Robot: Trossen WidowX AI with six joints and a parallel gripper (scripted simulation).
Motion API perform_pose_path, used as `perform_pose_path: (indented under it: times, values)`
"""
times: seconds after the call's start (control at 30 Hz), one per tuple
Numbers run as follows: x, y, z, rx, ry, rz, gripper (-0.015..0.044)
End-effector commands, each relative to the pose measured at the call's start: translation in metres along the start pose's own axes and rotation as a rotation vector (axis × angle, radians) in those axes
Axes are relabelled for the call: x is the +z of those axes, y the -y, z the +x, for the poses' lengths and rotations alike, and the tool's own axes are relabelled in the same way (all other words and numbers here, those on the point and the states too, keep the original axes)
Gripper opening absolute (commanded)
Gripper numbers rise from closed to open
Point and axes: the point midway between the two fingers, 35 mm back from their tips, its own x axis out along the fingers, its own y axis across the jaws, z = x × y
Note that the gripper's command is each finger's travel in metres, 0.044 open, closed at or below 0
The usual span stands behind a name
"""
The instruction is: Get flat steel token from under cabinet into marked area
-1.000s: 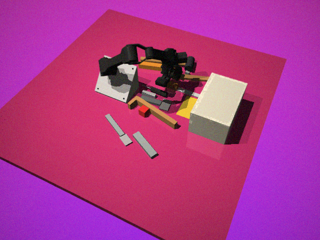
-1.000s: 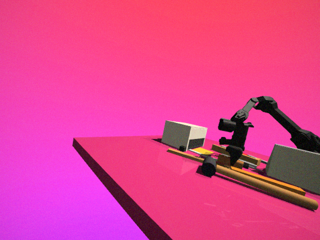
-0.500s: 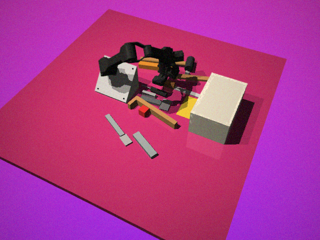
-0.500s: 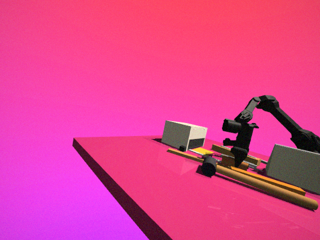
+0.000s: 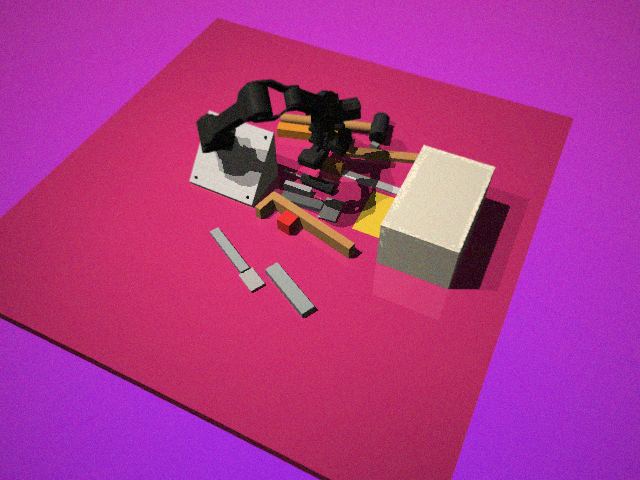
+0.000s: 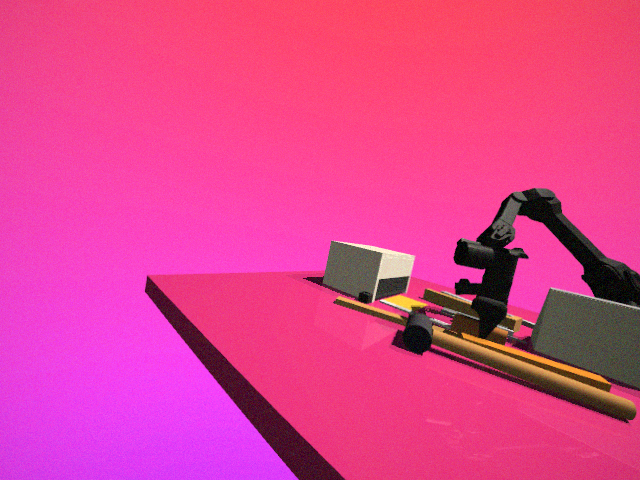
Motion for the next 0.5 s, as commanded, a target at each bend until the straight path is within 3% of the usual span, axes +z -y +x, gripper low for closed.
perform_pose_path:
  times: [0.0, 0.47]
  values:
    - [-0.0091, 0.0005, 0.0009, -0.003, -0.004, -0.001, 0.0000]
    - [-0.0115, -0.0057, -0.0009, 0.000, -0.001, 0.007, 0.0000]
